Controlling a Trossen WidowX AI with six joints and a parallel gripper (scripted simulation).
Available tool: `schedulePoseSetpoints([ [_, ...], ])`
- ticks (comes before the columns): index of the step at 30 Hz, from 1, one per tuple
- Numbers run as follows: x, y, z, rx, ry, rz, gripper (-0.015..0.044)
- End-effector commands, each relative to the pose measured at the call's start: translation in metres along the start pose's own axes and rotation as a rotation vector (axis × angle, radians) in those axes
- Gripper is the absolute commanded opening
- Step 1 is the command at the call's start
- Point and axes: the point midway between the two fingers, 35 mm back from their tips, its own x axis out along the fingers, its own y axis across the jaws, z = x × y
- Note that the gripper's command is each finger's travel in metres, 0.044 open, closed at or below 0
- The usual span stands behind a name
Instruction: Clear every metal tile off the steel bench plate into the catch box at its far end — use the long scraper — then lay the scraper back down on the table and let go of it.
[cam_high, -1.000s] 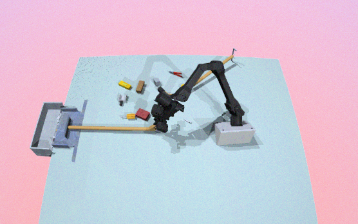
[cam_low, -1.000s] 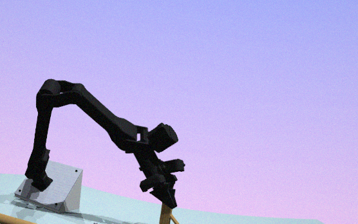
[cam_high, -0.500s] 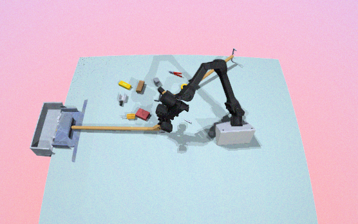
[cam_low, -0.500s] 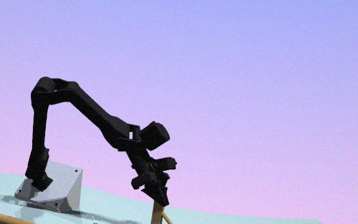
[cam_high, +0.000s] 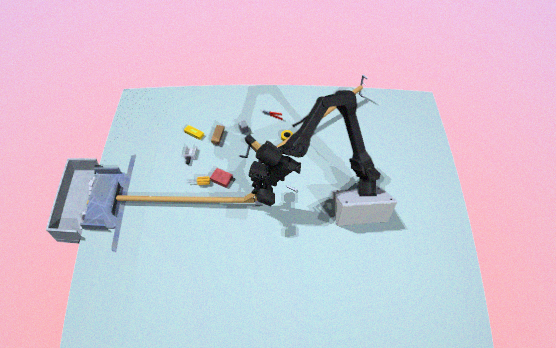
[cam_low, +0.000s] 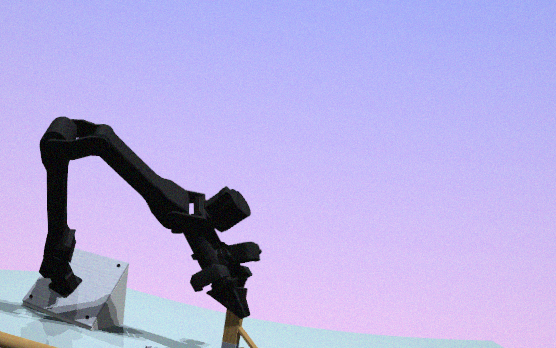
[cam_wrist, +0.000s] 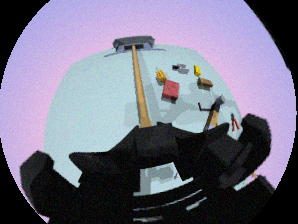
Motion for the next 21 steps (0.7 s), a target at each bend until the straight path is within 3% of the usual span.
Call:
schedulePoseSetpoints([
  [1, -0.008, 0.0, -0.003, 0.008, -0.013, 0.0, 0.0],
  [21, -0.024, -0.001, -0.031, 0.007, -0.016, 0.0, 0.0],
])
